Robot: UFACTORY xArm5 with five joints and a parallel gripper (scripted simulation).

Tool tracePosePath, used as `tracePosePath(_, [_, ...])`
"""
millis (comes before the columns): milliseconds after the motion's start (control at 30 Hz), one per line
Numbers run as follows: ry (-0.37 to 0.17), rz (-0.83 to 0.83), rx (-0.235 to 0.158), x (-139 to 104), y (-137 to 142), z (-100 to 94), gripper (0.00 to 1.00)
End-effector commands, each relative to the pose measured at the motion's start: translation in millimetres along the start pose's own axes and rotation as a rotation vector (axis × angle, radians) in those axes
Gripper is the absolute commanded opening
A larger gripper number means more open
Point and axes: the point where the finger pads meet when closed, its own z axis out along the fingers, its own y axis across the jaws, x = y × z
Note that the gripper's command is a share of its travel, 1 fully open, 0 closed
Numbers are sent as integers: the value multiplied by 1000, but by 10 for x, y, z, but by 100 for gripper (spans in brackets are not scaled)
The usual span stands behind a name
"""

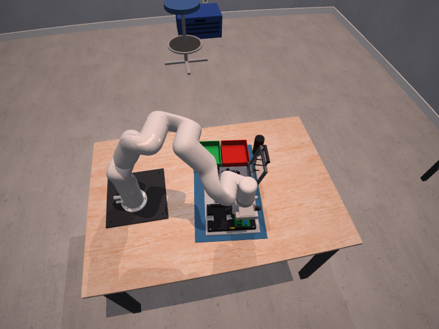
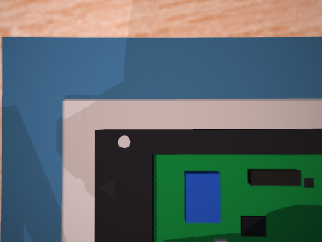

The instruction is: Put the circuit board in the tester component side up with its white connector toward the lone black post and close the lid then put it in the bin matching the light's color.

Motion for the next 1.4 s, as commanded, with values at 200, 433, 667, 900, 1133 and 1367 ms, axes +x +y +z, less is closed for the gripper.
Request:
tracePosePath(200, [1,0,4,3,-14,-15,79])
tracePosePath(433, [1,0,4,3,-14,-15,79])
tracePosePath(667, [1,0,4,3,-14,-15,79])
tracePosePath(900, [1,0,4,3,-14,-17,79])
tracePosePath(1133, [1,0,4,3,-14,-39,79])
tracePosePath(1367, [1,0,4,2,-13,-121,79])
